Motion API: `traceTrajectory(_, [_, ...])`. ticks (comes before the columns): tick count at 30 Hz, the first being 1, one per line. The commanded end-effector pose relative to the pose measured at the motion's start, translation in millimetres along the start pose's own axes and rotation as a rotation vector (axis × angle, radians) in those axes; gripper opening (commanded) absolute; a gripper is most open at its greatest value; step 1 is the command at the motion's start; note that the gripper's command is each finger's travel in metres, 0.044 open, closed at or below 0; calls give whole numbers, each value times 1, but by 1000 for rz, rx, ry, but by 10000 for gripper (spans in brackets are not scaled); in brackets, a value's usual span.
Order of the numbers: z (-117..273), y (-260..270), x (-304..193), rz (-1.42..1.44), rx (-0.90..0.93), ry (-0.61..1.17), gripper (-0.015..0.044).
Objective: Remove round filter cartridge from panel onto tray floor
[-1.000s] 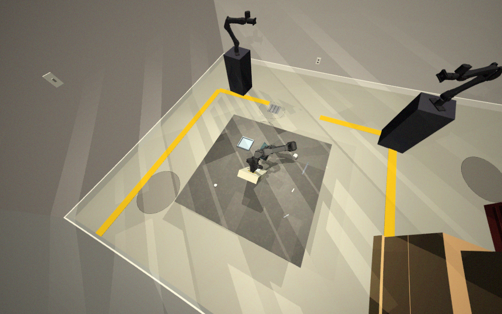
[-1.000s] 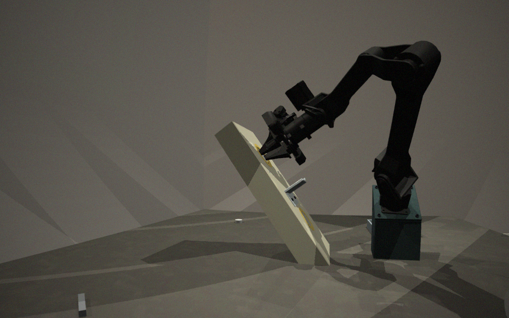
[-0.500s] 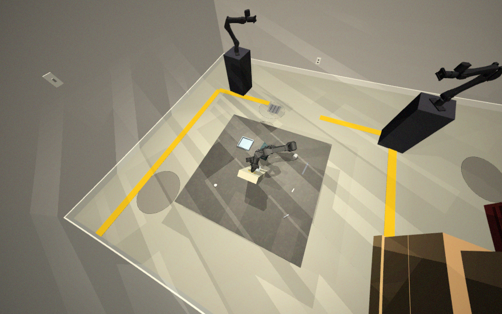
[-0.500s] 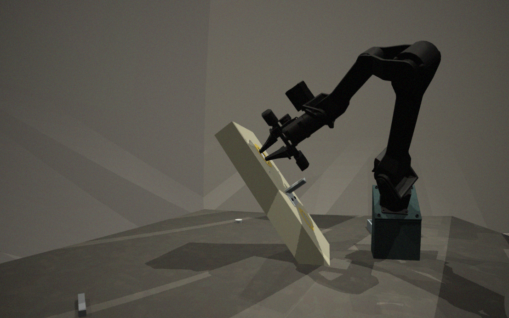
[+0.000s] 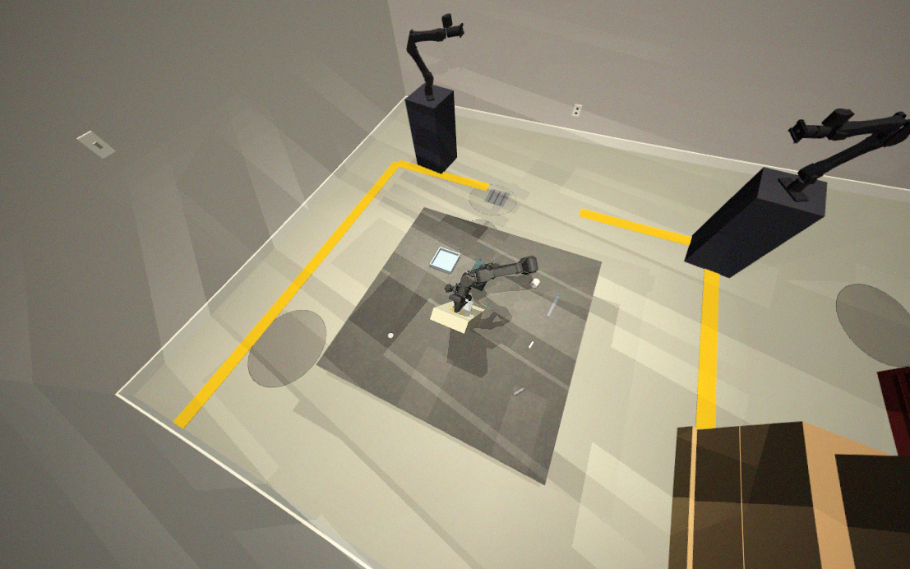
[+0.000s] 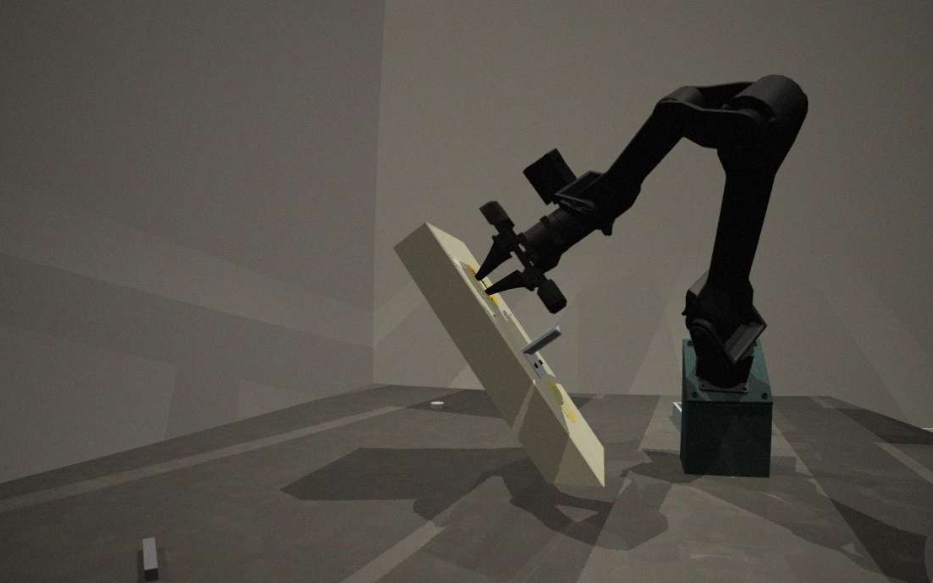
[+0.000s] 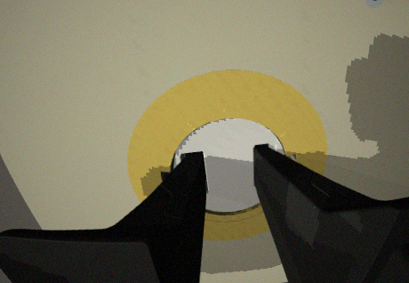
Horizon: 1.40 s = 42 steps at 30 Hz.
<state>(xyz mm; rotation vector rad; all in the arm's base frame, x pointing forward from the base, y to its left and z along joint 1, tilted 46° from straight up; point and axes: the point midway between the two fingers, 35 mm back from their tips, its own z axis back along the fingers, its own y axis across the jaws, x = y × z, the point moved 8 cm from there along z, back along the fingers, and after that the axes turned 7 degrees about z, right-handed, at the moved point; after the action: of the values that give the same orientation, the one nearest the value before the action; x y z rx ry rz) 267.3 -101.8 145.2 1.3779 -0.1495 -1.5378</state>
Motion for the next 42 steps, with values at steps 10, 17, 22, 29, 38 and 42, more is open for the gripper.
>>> traceTrajectory(10, [-9, 1, -2, 33, -13, -2, 0])
traceTrajectory(17, [-9, 1, -2, 33, -13, -2, 0])
traceTrajectory(22, [-9, 1, -2, 33, -13, -2, 0])
traceTrajectory(29, [-9, 1, -2, 33, -13, -2, 0])
traceTrajectory(38, [-9, 1, -2, 33, -13, -2, 0])
traceTrajectory(42, [-9, 1, -2, 33, -13, -2, 0])
